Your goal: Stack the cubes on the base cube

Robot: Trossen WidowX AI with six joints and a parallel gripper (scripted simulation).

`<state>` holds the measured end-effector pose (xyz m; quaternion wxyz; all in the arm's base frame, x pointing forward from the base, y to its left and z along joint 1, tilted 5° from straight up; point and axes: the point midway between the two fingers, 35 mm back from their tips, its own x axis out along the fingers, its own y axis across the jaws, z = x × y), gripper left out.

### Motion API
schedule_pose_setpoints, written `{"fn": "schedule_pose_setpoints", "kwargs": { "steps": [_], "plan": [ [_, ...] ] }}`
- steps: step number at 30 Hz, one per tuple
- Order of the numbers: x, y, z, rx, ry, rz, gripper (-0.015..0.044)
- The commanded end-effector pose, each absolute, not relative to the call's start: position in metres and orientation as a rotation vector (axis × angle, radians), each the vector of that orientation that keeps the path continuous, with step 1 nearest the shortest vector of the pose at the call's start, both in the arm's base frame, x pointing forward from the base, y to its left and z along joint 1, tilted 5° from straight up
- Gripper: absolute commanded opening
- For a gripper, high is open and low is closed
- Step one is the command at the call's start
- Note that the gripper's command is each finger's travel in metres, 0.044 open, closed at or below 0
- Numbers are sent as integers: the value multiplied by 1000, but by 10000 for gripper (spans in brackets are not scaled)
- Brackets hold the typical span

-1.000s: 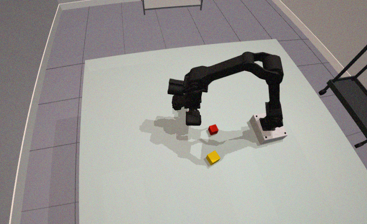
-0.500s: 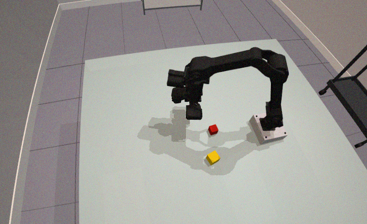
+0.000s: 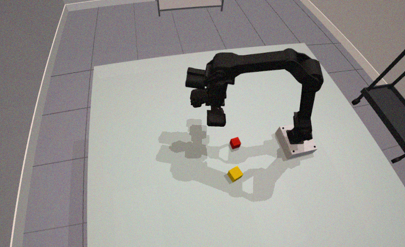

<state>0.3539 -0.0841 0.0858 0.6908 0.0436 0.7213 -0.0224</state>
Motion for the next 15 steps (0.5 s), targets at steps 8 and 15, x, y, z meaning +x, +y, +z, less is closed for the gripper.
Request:
{"fn": "schedule_pose_setpoints", "kwargs": {
  "steps": [8,15],
  "plan": [
    [355,-53,86,127,1606,-78,105],
    [354,-30,84,150,1605,-100,105]
  ]
}}
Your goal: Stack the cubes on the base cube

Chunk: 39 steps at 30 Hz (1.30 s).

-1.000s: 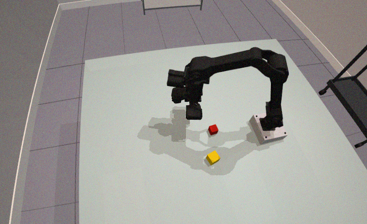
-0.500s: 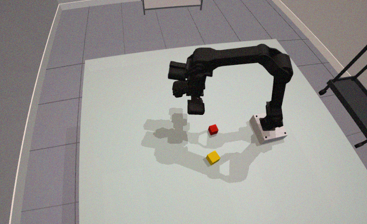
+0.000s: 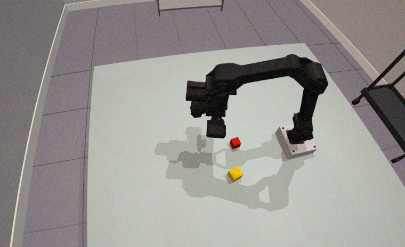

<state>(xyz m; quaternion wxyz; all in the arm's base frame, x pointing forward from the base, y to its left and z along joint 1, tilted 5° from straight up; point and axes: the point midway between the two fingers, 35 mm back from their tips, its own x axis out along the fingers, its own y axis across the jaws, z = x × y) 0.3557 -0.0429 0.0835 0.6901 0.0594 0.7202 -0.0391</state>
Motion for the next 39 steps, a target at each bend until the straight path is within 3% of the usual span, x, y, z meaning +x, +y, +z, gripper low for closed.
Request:
{"fn": "schedule_pose_setpoints", "kwargs": {
  "steps": [1,39],
  "plan": [
    [354,-27,83,154,1605,-103,105],
    [321,89,67,279,1601,-217,105]
  ]
}}
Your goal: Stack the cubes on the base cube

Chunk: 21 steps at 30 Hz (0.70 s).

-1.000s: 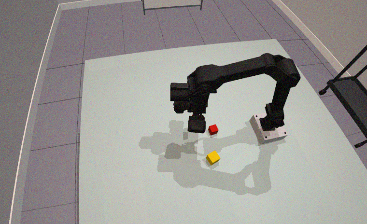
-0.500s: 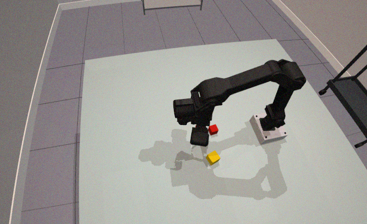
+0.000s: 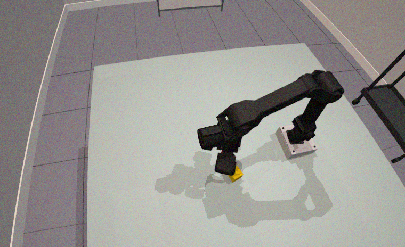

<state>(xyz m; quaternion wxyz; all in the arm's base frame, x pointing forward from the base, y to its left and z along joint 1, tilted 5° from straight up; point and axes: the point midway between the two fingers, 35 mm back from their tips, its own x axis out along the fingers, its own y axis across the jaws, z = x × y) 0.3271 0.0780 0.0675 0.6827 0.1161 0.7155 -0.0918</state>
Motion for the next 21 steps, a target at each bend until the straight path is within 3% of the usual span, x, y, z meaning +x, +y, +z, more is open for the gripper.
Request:
{"fn": "schedule_pose_setpoints", "kwargs": {
  "steps": [1,21],
  "plan": [
    [320,92,67,283,1601,-220,105],
    [305,117,63,314,1602,-249,105]
  ]
}}
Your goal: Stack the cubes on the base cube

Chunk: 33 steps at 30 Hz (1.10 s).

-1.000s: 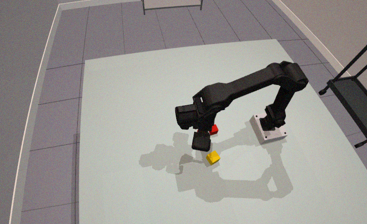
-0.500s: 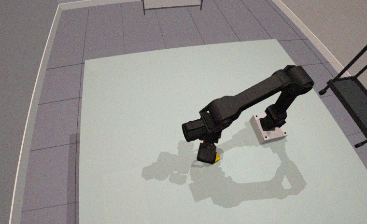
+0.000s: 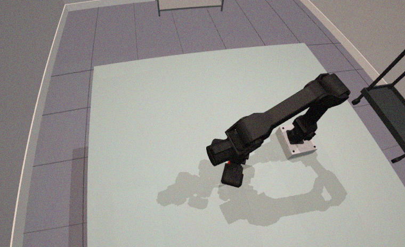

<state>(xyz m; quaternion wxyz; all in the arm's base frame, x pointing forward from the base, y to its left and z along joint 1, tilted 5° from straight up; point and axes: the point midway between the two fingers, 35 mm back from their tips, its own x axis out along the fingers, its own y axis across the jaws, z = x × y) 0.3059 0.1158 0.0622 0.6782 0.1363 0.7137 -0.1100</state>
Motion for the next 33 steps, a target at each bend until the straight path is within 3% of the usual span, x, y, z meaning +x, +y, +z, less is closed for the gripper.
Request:
{"fn": "schedule_pose_setpoints", "kwargs": {
  "steps": [1,33],
  "plan": [
    [305,117,63,314,1602,-249,105],
    [304,118,36,314,1602,-249,105]
  ]
}}
